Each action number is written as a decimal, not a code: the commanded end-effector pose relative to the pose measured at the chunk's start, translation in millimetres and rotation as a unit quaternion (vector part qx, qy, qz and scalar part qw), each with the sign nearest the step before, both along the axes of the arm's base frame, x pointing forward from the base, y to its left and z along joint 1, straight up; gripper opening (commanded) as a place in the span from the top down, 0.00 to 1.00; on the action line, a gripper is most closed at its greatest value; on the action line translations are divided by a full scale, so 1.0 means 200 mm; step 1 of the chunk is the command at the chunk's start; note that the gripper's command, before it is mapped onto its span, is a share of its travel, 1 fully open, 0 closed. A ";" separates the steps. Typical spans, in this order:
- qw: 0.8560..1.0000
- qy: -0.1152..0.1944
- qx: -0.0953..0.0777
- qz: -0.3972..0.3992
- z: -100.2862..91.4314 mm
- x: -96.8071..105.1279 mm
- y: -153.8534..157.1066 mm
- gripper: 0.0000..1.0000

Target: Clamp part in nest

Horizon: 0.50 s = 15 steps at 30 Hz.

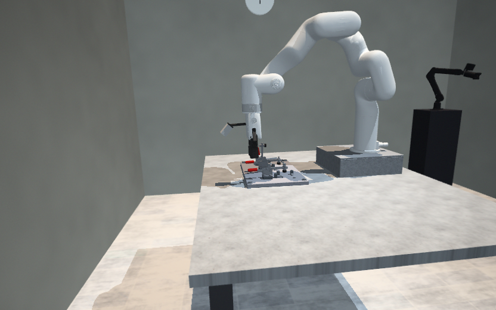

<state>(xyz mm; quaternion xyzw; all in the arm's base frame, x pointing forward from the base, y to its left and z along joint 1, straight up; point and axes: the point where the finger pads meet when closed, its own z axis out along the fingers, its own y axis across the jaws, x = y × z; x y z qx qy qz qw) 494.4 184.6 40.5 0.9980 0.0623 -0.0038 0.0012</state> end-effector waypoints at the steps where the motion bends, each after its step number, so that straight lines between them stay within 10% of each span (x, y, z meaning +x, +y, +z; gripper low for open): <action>1: 1.000 -0.003 0.001 0.000 -0.08 0.01 0.00 0.53; 15: 1.000 -0.003 0.001 0.000 -0.16 0.01 0.00 0.53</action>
